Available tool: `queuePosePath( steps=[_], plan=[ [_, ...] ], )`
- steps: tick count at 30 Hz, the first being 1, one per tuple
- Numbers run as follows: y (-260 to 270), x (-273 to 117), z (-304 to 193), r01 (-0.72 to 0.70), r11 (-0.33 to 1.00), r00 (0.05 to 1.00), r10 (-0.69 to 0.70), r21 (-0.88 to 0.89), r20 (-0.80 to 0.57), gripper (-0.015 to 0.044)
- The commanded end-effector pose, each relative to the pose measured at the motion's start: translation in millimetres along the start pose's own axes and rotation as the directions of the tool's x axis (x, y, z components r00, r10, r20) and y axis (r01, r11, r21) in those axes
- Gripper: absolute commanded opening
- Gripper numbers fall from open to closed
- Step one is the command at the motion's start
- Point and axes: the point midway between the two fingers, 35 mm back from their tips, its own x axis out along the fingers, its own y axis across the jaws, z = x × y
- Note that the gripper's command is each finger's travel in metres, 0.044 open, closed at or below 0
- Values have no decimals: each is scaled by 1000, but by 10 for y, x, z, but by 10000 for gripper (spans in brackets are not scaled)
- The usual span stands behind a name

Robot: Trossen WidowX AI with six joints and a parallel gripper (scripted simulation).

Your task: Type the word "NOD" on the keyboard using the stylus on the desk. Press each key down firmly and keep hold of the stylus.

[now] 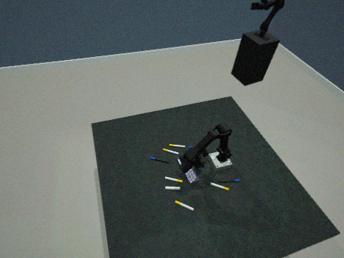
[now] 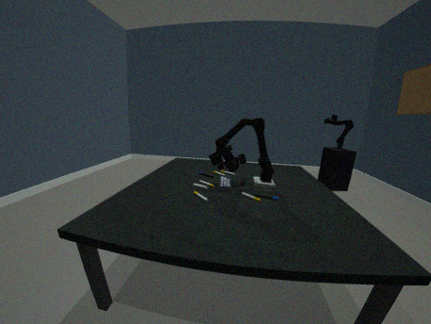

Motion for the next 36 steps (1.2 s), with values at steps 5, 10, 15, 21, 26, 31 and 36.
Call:
queuePosePath(
  steps=[5, 10, 15, 21, 26, 31, 36],
  plan=[
    [-68, -252, 98, 130, 989, 982, -119, 65, -145, 0],
    [-95, -409, 174, 223, 970, 955, -198, 93, -220, 0],
    [-111, -572, 260, 324, 939, 916, -282, 113, -286, 0],
    [-114, -656, 307, 377, 918, 892, -325, 121, -316, 0],
    [-138, -617, 349, 377, 918, 892, -325, 121, -316, 0],
    [-222, -453, 510, 377, 918, 892, -324, 121, -316, 0],
    [-236, -422, 539, 377, 918, 892, -324, 121, -316, 0]
  ],
)
